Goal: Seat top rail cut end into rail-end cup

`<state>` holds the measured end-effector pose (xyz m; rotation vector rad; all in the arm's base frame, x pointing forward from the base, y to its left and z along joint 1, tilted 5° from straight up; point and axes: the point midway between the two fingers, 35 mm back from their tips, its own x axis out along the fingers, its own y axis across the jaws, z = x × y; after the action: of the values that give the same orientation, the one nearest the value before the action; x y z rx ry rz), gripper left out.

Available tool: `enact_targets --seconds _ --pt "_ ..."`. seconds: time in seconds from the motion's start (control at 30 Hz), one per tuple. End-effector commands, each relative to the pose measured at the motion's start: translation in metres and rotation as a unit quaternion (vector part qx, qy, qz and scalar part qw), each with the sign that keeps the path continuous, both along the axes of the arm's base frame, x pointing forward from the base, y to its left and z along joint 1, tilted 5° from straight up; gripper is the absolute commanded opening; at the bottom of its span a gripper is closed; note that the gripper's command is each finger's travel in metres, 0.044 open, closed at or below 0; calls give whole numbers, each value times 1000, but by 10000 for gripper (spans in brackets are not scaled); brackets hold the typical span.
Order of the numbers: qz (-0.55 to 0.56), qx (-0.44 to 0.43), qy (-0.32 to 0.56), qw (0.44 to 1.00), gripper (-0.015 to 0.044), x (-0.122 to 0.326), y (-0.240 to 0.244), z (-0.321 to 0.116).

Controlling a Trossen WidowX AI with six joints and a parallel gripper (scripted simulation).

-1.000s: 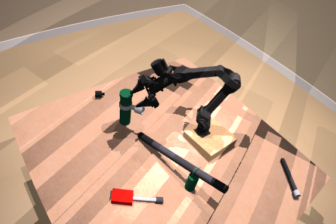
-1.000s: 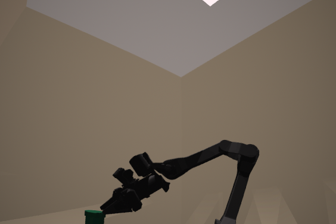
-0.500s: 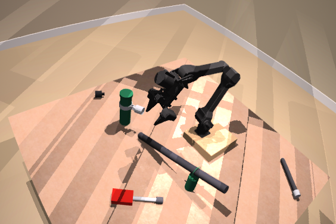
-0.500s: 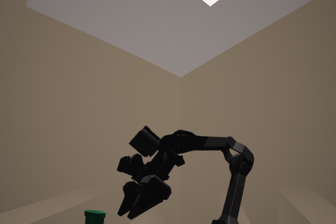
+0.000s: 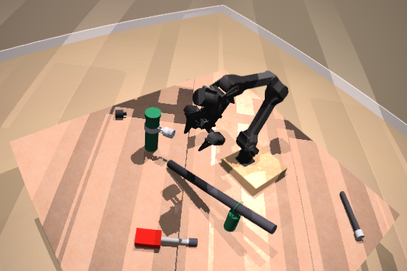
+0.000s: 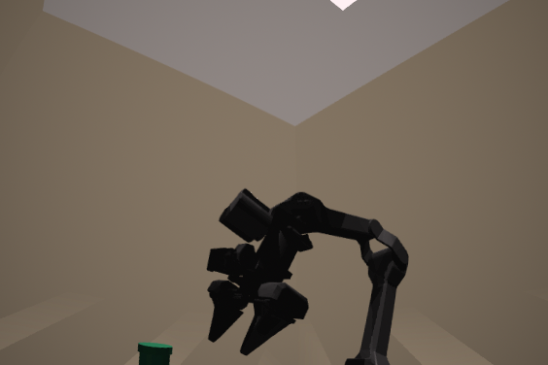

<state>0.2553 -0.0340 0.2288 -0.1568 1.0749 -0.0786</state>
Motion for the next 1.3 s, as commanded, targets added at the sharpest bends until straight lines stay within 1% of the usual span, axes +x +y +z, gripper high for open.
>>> enact_targets --seconds 0.0,0.17,0.37,0.6,0.9,1.07,1.27 --pt "121 -45 44 991 440 2 -20 -1" --pt "278 -94 83 953 440 3 -50 -3" --pt "452 -136 93 877 440 -1 -84 -5" --pt "533 -143 70 831 440 -9 -120 -5" --pt "642 -195 33 741 440 -21 -152 -5" --pt "695 -234 11 680 440 -28 -167 -4" --pt "759 -290 -5 583 440 -33 -178 -4"
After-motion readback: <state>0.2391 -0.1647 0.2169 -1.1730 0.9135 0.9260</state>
